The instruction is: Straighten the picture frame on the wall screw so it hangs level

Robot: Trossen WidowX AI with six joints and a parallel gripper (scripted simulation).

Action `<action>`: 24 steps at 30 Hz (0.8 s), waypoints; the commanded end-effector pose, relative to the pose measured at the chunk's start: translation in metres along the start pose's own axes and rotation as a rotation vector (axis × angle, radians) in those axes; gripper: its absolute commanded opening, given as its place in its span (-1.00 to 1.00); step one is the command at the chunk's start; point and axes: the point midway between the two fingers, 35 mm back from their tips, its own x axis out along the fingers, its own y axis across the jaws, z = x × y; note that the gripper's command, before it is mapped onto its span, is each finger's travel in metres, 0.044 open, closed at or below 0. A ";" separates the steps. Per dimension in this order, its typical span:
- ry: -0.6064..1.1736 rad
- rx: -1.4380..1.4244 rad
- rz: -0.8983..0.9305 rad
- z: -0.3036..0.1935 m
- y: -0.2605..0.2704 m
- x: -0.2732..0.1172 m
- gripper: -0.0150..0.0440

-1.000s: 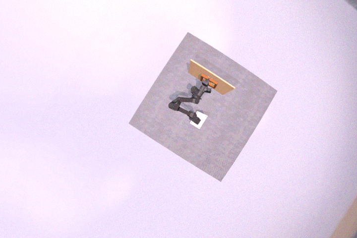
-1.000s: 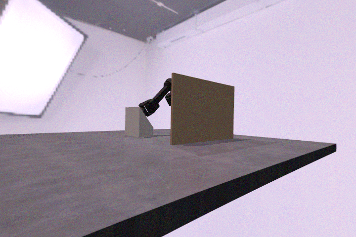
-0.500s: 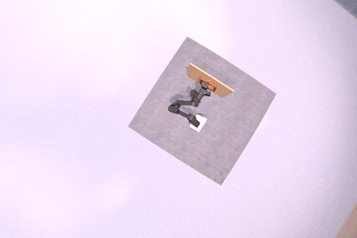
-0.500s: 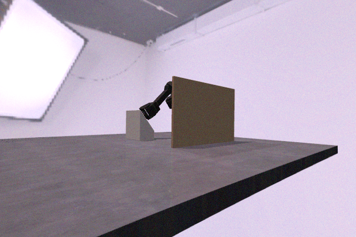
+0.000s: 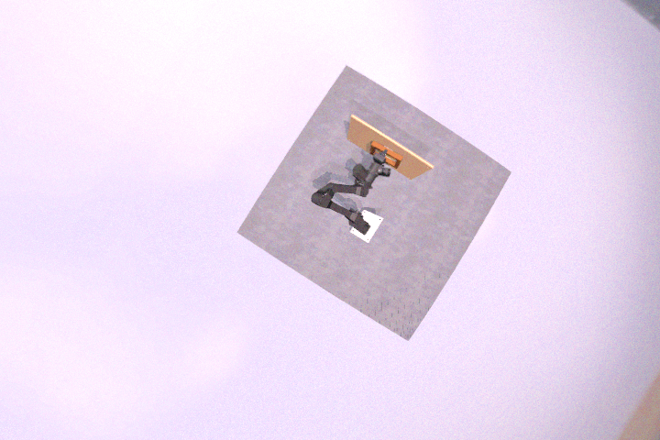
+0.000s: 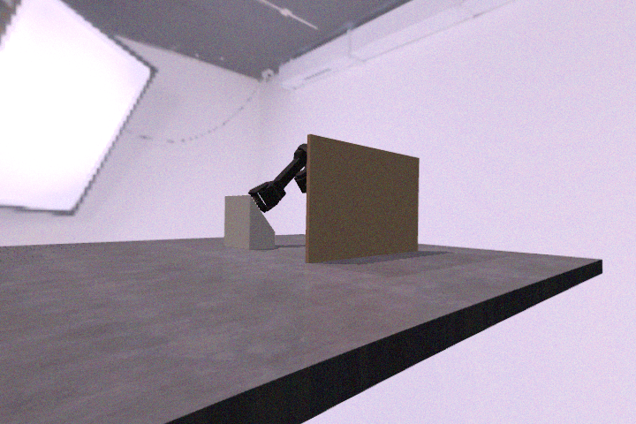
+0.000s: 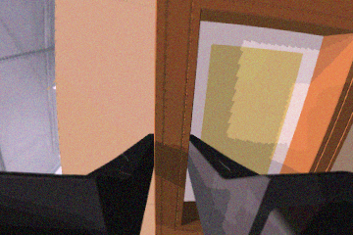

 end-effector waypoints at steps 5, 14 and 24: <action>0.000 0.004 0.008 0.001 0.001 0.000 -0.49; 0.000 0.004 0.008 0.001 0.000 0.000 -0.49; 0.000 0.004 0.008 0.001 -0.004 0.000 -0.49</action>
